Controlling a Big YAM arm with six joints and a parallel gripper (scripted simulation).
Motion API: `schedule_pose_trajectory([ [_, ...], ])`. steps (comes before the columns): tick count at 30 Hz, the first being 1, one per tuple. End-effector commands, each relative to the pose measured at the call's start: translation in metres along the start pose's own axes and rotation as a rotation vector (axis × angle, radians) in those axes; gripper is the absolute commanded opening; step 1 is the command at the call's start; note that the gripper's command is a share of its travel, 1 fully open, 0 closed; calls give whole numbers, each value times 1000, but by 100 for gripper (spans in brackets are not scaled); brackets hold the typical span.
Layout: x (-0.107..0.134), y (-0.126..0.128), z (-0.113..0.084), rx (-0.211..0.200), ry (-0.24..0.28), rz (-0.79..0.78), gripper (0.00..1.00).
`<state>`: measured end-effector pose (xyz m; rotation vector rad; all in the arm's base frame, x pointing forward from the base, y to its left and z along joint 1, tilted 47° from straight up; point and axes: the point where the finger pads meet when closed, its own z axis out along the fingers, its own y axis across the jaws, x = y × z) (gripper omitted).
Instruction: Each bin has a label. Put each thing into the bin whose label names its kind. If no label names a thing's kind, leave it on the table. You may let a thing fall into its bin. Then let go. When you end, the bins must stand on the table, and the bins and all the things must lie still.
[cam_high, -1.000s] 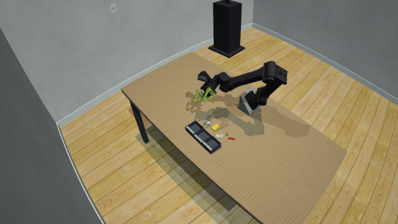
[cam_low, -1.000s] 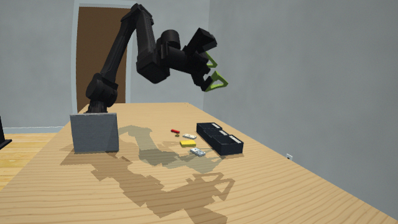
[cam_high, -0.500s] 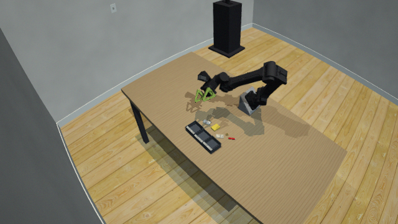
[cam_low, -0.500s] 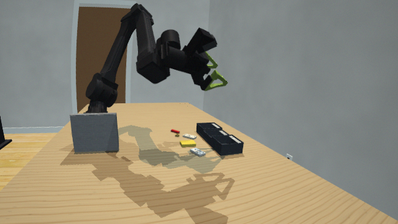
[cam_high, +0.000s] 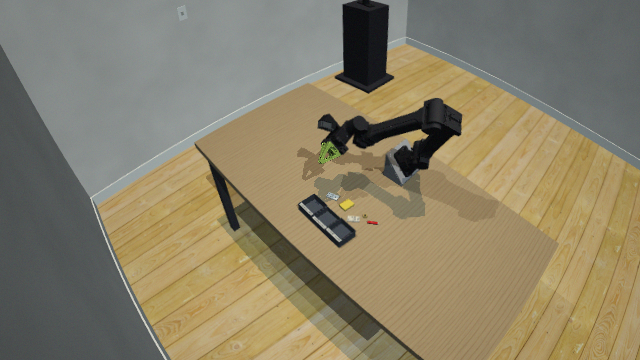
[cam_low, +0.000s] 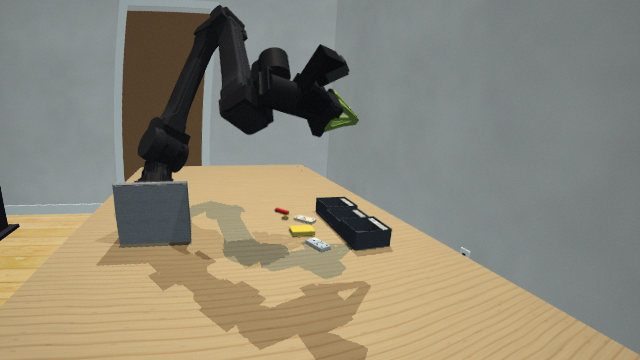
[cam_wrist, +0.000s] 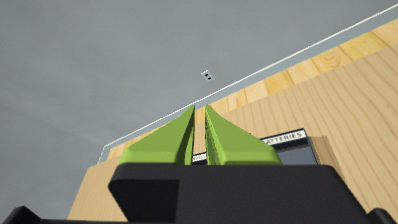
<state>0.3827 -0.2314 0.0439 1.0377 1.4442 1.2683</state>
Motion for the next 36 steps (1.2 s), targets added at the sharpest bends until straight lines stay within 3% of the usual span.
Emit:
schedule_pose_trajectory([
  [1, 0, 0, 0, 0, 0, 0, 8],
  [18, 0, 0, 0, 0, 0, 0, 8],
  [22, 28, -19, 10, -7, 3, -7, 8],
  [26, 34, -27, 11, 5, 6, 14, 8],
  [27, 36, -11, 9, 10, 53, -44, 8],
  [28, 31, -17, 13, 55, 22, -47, 8],
  [29, 10, -16, 25, 40, 13, -85, 8],
  [31, 5, -30, 29, 47, 15, -72, 8],
  [33, -6, -35, 39, 101, 20, -113, 8],
  [35, -6, -35, 39, 101, 20, -113, 8],
  [36, -11, -41, 43, 132, 26, -127, 8],
])
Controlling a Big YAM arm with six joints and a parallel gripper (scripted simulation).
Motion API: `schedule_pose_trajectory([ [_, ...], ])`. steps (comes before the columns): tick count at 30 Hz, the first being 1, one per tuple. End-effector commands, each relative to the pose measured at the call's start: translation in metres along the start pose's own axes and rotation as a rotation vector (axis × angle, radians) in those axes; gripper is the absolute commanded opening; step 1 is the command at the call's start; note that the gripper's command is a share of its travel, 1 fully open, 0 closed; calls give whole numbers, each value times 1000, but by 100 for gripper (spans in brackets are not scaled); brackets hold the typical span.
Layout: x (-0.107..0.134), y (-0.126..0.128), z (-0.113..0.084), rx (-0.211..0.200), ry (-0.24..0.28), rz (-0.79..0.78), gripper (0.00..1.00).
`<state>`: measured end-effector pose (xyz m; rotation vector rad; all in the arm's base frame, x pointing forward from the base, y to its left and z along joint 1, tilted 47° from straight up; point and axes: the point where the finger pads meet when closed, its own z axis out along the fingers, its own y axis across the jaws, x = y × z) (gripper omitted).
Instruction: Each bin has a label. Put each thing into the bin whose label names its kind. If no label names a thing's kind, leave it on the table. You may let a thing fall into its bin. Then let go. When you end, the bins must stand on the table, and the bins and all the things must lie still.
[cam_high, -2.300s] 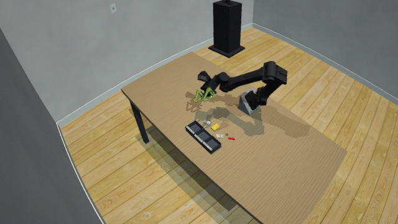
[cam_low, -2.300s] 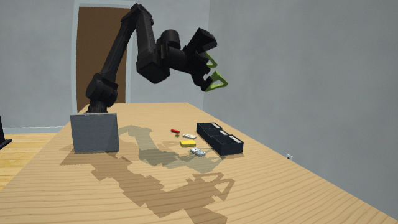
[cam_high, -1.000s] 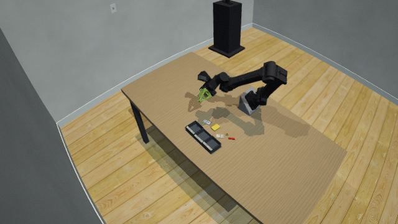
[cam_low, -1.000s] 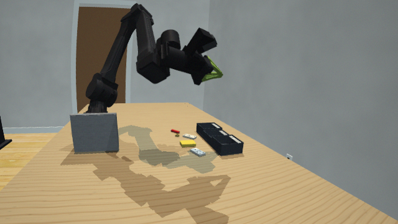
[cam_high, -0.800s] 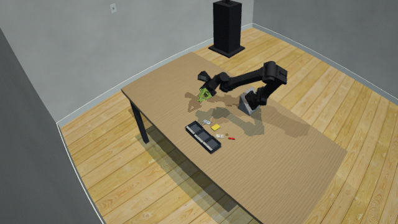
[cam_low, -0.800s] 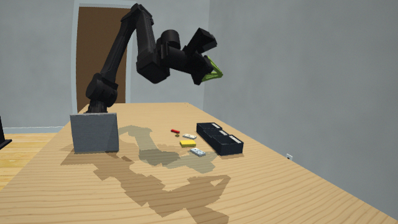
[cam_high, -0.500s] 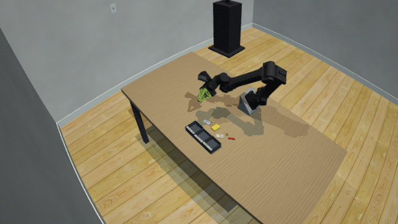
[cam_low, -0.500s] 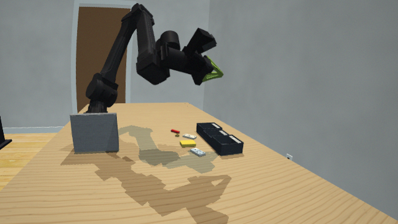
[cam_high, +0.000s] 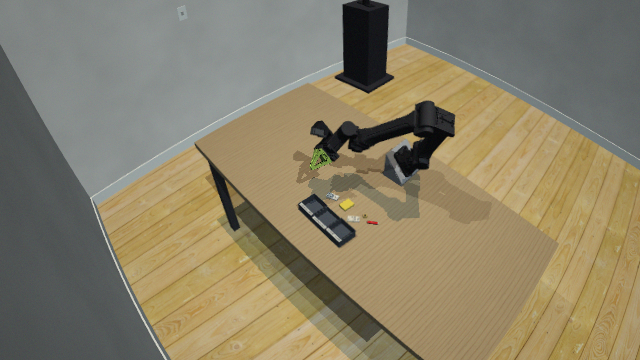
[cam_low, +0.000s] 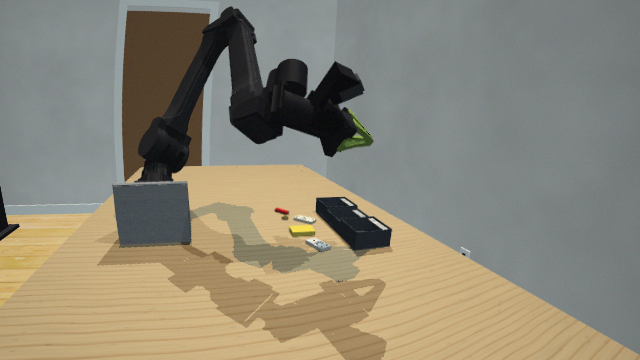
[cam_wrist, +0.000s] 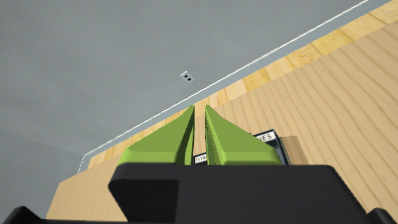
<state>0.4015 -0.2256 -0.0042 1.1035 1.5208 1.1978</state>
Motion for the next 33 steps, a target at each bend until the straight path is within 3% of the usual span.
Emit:
schedule_pose_trajectory([
  [1, -21, 3, 26, 61, 32, -139, 8],
  [3, -26, -6, 34, 107, 44, -138, 8],
  [12, -28, -19, 45, 235, 108, -176, 8],
  [16, -28, -19, 45, 246, 117, -193, 8],
  [20, -24, -23, 47, 325, 181, -225, 8],
  [25, -21, -22, 47, 366, 227, -257, 8],
  [31, -10, -18, 42, 436, 320, -288, 8],
  [33, -10, -18, 42, 436, 320, -288, 8],
])
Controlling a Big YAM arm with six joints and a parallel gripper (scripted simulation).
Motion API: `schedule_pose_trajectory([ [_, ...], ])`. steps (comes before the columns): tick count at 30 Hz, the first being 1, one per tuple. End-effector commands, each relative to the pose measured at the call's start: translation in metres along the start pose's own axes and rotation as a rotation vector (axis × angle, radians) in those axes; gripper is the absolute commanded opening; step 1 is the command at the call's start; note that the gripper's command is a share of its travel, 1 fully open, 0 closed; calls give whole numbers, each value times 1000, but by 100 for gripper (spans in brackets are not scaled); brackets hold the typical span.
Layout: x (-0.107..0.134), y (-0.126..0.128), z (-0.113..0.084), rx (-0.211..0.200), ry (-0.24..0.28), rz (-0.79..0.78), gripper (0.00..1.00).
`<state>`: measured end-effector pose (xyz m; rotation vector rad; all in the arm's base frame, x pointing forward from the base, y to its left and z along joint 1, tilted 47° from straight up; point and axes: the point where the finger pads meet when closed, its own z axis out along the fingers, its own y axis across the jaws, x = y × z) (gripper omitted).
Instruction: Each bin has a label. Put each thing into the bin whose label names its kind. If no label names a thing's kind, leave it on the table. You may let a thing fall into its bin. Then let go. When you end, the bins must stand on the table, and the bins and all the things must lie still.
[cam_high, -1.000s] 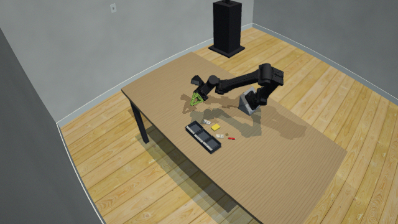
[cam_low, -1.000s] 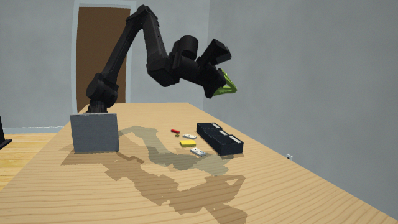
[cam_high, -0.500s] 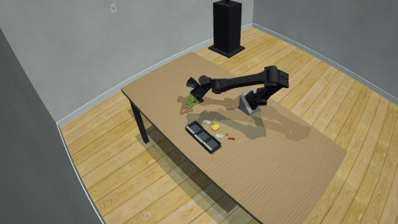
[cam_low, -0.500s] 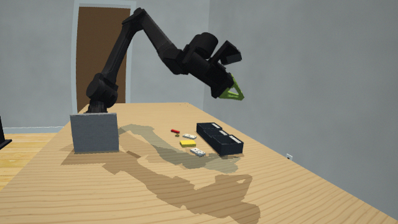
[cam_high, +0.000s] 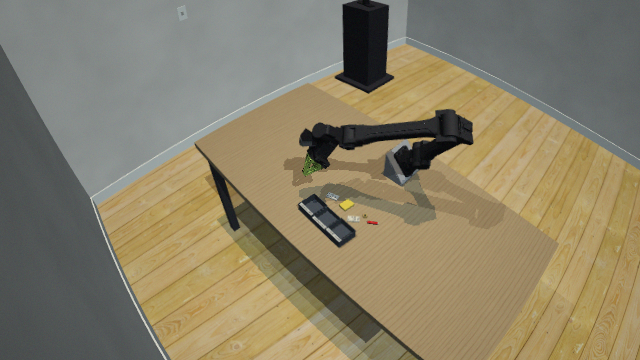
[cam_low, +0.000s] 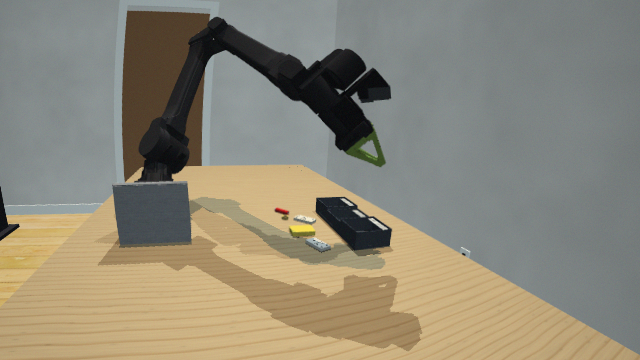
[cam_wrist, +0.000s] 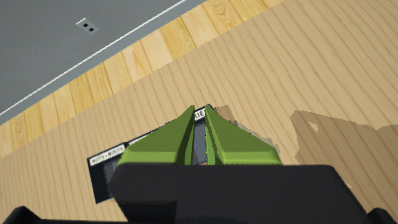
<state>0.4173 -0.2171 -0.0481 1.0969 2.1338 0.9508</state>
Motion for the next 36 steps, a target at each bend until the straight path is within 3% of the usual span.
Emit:
schedule_pose_trajectory([
  [1, -22, 26, -1, 22, 41, -152, 8],
  [9, -11, 32, -8, 70, 139, -217, 8],
  [13, 1, 41, -18, 95, 214, -249, 8],
  [17, 4, 36, -16, 100, 237, -268, 8],
  [19, 12, 50, -29, 113, 301, -305, 8],
  [24, 22, 59, -40, 123, 371, -337, 8],
  [28, 39, 62, -49, 124, 474, -363, 8],
  [29, 37, 74, -58, 124, 468, -384, 8],
  [31, 45, 82, -68, 123, 514, -397, 8],
  [34, 45, 82, -69, 121, 522, -406, 8],
  [35, 54, 78, -69, 112, 586, -423, 8],
  [36, 58, 83, -74, 108, 616, -426, 8],
])
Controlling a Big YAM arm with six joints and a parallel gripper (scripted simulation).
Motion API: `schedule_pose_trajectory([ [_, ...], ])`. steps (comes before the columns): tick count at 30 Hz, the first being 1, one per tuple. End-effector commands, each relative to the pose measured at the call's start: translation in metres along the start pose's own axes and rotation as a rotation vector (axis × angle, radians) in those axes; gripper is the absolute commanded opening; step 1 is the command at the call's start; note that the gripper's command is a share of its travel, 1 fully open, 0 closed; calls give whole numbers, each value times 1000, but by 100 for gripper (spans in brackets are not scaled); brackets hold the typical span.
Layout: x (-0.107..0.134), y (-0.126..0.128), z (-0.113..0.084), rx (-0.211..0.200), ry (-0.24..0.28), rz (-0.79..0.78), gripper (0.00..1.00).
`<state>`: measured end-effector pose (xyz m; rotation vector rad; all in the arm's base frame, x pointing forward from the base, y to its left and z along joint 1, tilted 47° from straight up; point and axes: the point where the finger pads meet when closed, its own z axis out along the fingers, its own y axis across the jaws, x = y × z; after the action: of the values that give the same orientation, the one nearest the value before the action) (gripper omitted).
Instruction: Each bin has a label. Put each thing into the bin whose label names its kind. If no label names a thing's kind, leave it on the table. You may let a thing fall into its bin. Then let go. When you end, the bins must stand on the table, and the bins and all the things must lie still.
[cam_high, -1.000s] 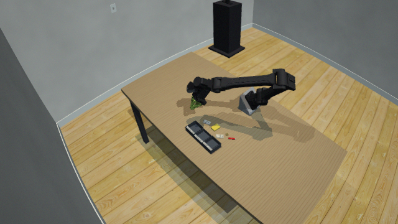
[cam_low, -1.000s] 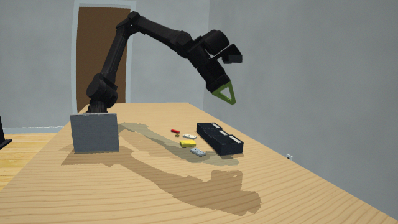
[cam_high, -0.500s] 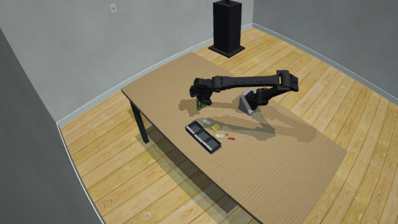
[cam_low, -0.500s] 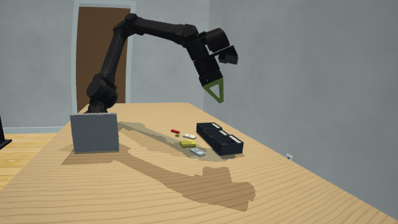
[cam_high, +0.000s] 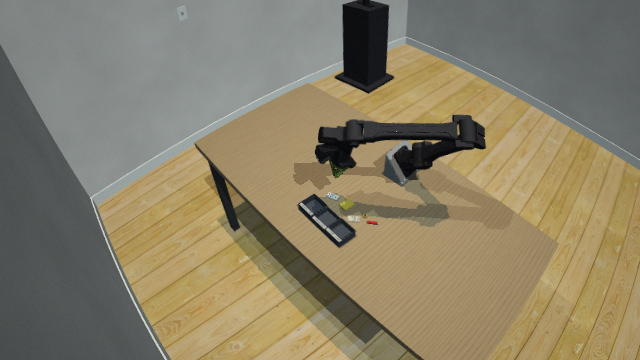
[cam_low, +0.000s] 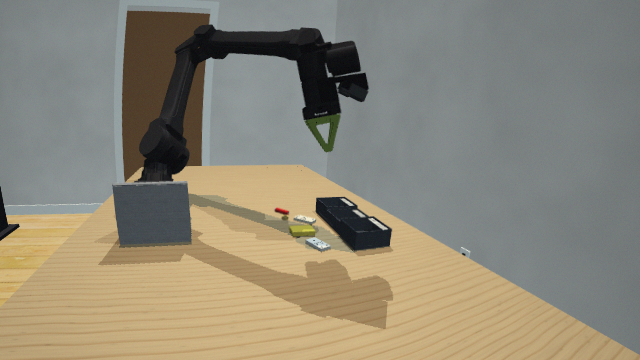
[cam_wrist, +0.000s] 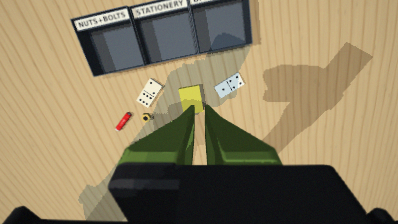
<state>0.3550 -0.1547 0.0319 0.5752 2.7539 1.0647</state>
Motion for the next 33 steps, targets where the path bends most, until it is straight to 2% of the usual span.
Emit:
schedule_pose_trajectory([
  [1, -11, 22, -18, -4, 60, -144, 8],
  [2, -9, 33, -29, 3, 52, -163, 8],
  [3, -3, 38, -33, -7, 84, -168, 8],
  [5, 2, 45, -38, -11, 105, -187, 8],
  [6, 8, 47, -38, -27, 145, -191, 8],
  [8, 13, 56, -46, -27, 156, -219, 8],
  [9, 18, 56, -44, -49, 203, -222, 8],
  [10, 23, 67, -55, -44, 200, -241, 8],
  [13, 24, 63, -50, -58, 228, -277, 8],
  [33, 20, 58, -48, -55, 222, -283, 8],
])
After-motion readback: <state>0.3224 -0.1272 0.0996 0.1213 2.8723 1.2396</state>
